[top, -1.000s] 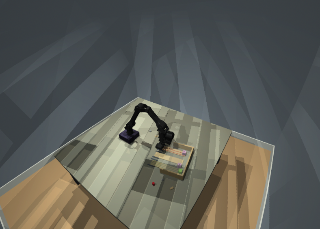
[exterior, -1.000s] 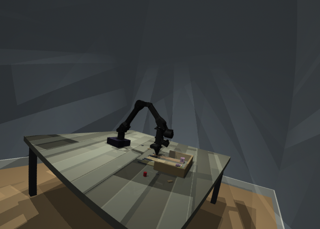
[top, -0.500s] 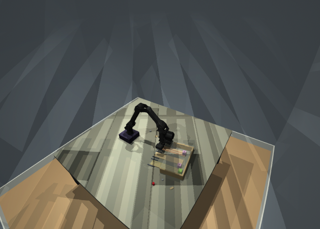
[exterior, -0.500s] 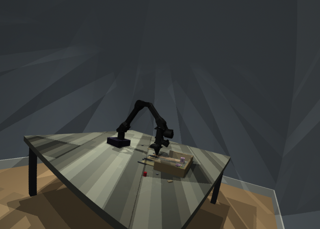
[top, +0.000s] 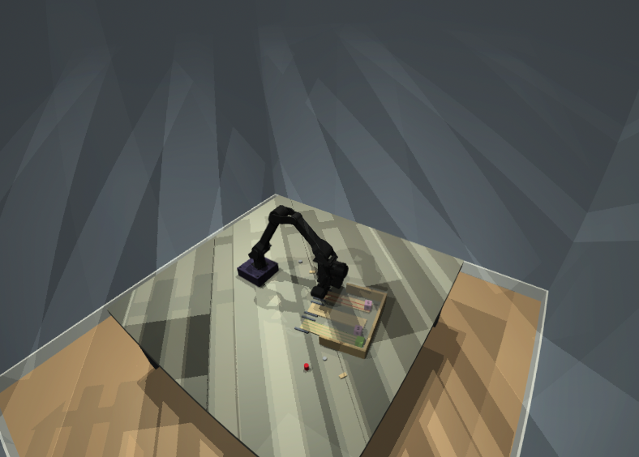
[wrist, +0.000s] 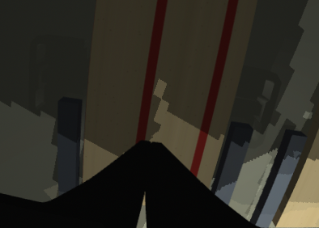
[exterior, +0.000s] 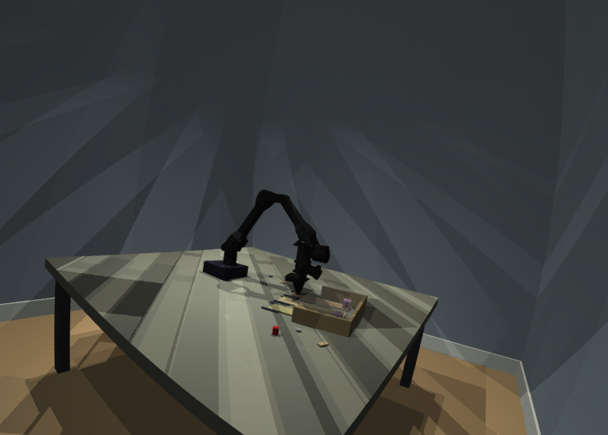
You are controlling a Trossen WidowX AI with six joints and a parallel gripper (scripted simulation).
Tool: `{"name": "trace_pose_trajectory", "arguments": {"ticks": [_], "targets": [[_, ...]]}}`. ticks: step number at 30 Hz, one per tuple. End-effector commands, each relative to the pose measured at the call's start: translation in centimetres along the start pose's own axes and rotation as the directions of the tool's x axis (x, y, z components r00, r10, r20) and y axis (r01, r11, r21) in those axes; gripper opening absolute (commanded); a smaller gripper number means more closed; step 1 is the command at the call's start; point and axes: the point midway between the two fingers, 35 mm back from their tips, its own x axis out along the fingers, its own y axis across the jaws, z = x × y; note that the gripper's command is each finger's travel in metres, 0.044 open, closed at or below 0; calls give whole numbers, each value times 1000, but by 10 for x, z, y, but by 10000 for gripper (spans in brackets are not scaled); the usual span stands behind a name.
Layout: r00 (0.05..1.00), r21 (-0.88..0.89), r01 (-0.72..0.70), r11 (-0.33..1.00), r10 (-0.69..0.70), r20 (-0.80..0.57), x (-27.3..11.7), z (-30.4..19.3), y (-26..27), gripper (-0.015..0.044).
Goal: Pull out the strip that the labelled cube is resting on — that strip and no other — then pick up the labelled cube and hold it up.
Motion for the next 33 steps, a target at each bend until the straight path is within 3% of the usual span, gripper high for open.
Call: {"name": "trace_pose_trajectory", "arguments": {"ticks": [1, 33], "targets": [[1000, -1, 4, 1000, -4, -6, 5, -3, -1, 0], [1000, 0, 4, 1000, -4, -10, 7, -51, 0, 0]]}}
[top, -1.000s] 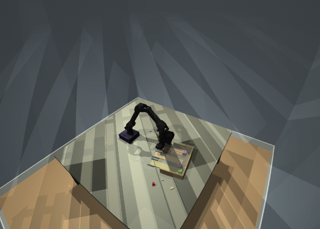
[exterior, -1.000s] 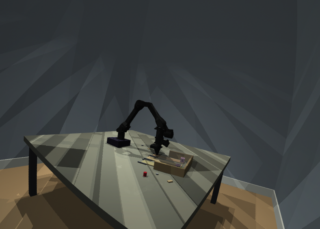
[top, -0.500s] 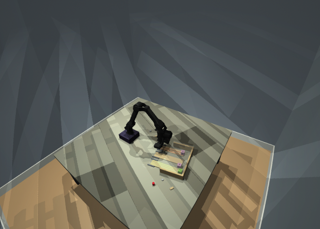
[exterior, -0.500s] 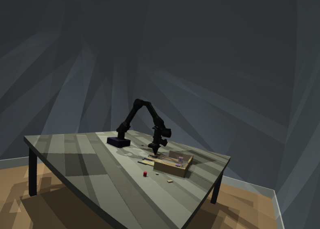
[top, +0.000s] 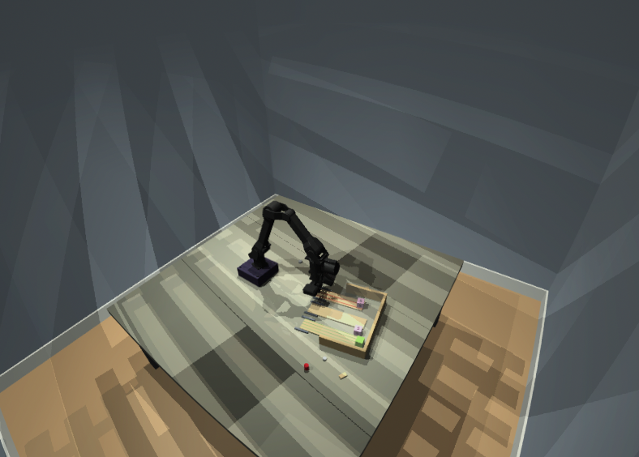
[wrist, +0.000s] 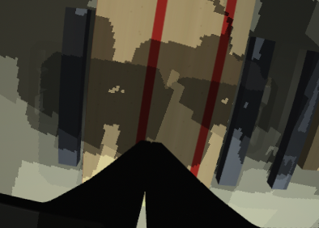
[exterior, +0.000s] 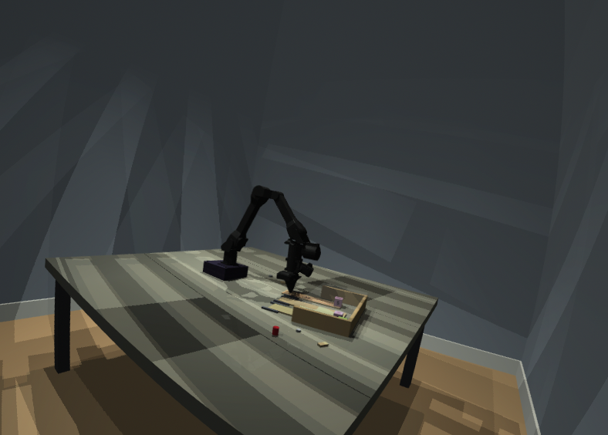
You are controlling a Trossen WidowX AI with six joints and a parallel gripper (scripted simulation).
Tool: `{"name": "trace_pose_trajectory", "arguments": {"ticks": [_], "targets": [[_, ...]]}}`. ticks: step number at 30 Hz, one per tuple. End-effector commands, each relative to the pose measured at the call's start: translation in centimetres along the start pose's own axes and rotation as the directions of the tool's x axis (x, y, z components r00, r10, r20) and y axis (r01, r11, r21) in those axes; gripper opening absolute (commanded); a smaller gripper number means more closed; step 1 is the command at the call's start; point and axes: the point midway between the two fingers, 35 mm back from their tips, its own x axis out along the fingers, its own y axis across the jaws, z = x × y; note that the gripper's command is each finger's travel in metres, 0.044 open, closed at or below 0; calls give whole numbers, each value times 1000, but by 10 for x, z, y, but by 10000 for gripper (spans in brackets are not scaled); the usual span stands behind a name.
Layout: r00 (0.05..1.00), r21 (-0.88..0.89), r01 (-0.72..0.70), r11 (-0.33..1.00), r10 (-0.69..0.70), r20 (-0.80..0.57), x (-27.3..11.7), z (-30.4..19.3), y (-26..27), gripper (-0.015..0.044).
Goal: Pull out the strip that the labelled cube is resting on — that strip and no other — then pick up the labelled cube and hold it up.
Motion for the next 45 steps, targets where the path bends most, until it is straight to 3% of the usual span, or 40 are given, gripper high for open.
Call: {"name": "trace_pose_trajectory", "arguments": {"ticks": [1, 45], "targets": [[1000, -3, 2, 1000, -2, -31, 6, -16, 0, 0], [999, -3, 2, 1000, -3, -36, 5, -74, -1, 0]]}}
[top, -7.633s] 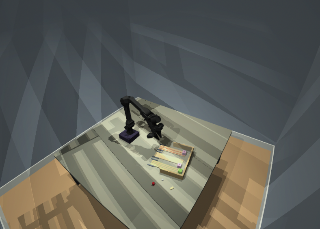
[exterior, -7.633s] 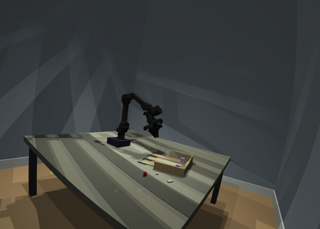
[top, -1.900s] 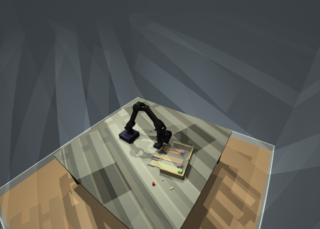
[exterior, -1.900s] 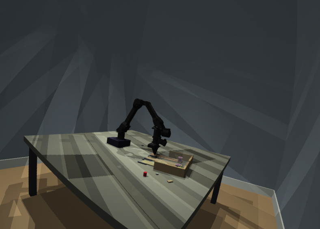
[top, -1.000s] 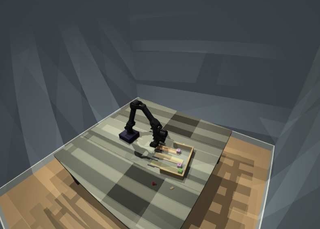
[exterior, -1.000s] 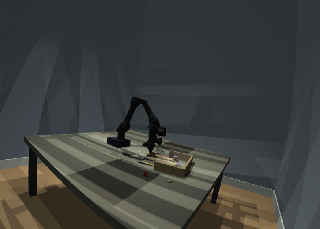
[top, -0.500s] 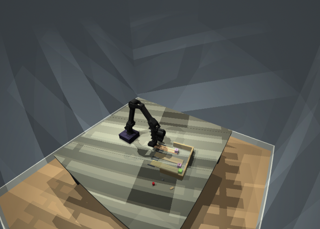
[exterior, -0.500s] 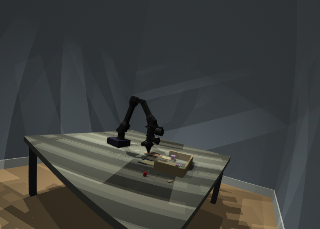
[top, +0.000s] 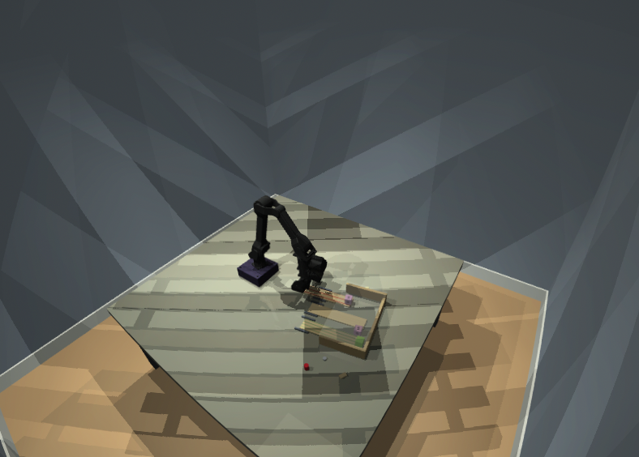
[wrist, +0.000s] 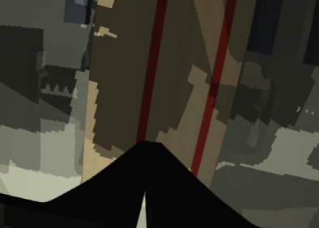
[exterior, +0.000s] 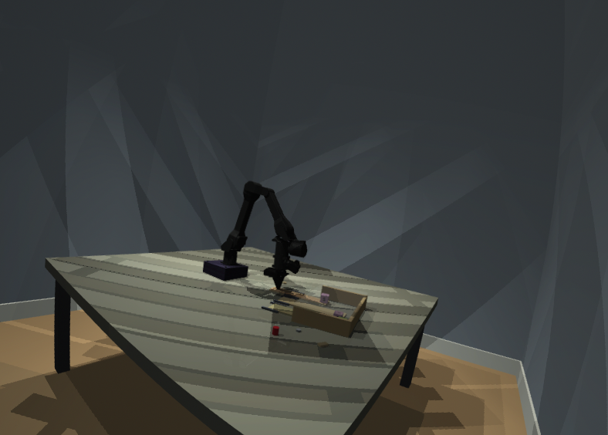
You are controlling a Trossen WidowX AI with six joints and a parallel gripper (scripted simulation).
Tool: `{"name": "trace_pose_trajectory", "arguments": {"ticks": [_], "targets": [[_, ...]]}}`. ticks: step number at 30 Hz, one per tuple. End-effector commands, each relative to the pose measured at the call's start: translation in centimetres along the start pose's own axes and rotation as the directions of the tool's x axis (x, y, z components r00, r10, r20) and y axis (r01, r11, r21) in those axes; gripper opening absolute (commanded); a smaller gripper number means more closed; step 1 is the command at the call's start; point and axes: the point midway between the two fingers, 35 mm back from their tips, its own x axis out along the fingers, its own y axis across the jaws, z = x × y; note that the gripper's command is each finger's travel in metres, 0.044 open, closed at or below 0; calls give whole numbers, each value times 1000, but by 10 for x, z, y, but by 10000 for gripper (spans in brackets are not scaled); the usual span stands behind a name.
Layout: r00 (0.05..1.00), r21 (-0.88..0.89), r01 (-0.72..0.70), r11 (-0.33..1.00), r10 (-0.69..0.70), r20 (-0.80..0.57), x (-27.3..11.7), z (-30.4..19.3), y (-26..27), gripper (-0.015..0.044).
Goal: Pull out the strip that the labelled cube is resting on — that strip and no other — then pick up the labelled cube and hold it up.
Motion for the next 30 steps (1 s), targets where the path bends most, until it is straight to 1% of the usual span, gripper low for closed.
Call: {"name": "trace_pose_trajectory", "arguments": {"ticks": [1, 30], "targets": [[999, -3, 2, 1000, -2, -37, 6, -17, 0, 0], [999, -2, 2, 1000, -2, -40, 5, -50, 0, 0]]}}
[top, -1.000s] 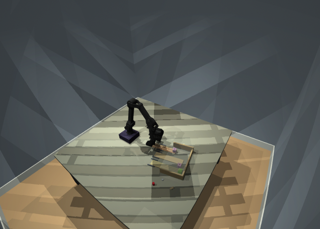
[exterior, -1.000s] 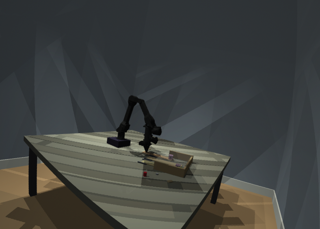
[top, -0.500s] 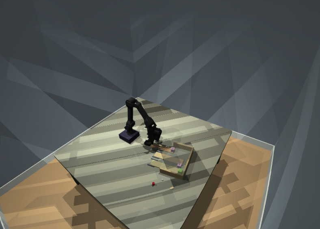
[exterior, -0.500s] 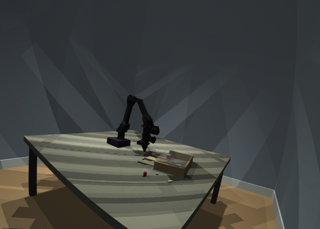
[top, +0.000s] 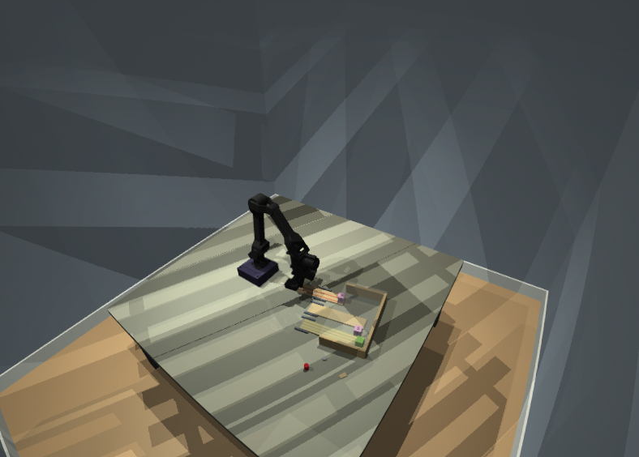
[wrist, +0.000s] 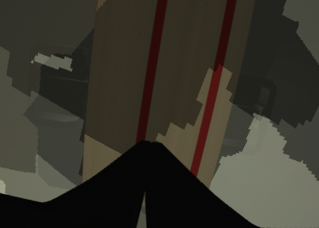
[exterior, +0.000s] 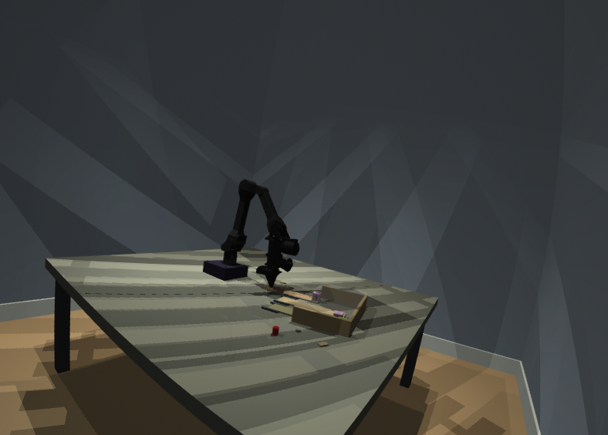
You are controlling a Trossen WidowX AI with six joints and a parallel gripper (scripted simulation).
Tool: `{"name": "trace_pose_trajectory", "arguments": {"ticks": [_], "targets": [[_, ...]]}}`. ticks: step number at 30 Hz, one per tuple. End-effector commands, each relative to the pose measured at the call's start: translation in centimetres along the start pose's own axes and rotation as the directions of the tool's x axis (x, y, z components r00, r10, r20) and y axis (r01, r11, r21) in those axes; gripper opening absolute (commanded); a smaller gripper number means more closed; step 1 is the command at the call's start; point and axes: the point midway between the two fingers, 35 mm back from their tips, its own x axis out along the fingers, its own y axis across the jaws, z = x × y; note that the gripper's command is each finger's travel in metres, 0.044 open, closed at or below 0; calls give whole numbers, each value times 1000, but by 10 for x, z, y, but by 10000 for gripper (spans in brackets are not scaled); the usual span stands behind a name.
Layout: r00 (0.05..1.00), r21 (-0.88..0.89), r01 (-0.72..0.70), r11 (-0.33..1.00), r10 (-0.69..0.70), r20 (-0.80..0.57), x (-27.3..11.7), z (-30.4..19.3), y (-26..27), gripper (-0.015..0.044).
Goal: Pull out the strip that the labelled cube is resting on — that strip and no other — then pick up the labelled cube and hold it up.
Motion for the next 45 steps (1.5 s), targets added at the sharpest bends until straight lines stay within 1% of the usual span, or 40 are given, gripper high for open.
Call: {"name": "trace_pose_trajectory", "arguments": {"ticks": [1, 45], "targets": [[999, -2, 1, 1000, -1, -40, 6, -17, 0, 0], [999, -2, 1, 1000, -2, -43, 4, -54, 0, 0]]}}
